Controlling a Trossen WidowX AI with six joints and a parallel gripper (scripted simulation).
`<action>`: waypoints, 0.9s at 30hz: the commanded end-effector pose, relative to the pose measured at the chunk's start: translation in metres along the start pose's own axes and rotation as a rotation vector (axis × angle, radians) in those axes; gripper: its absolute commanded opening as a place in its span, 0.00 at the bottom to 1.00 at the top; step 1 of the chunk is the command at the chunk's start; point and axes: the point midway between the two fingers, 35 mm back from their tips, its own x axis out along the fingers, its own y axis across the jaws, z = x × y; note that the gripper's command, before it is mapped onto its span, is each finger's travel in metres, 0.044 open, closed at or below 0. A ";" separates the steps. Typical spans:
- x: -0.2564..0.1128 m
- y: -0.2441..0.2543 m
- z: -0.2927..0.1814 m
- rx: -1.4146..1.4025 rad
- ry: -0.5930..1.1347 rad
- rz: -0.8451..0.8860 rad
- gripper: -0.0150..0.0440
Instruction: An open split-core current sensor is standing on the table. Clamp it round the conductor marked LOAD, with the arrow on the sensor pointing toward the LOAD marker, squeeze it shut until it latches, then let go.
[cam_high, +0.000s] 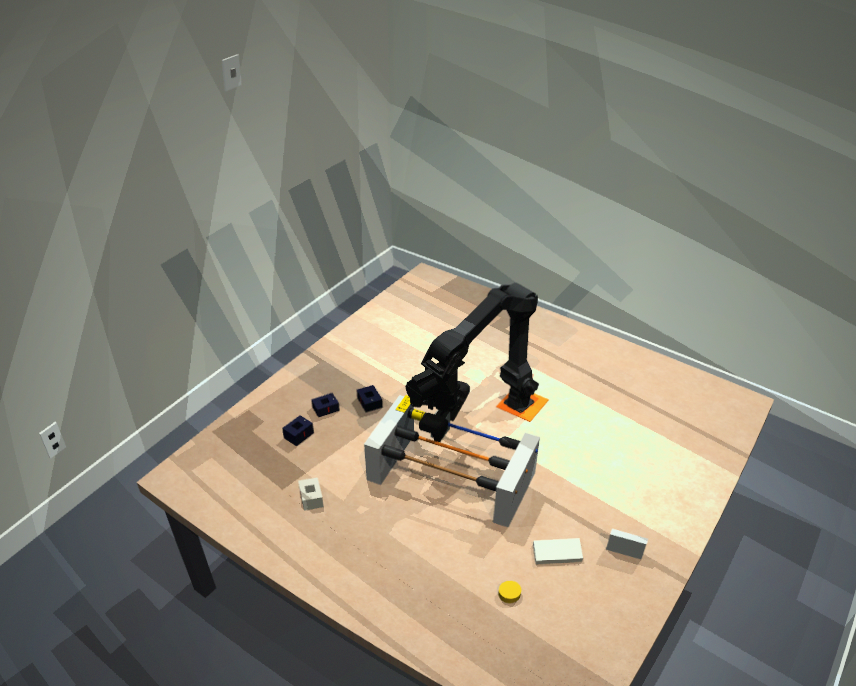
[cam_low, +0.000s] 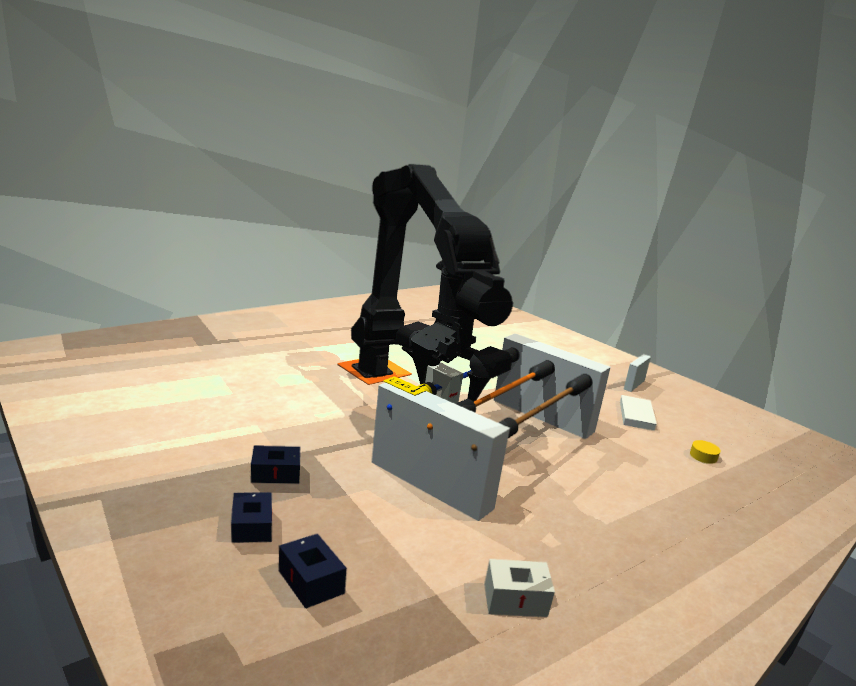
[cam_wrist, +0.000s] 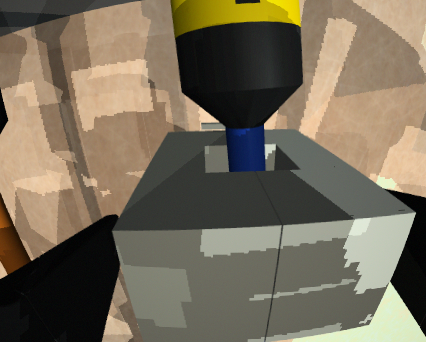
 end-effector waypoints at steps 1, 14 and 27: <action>-0.011 -0.001 0.001 0.002 0.001 0.026 1.00; -0.102 -0.027 -0.002 0.005 -0.013 0.238 1.00; -0.102 -0.027 -0.002 0.005 -0.013 0.238 1.00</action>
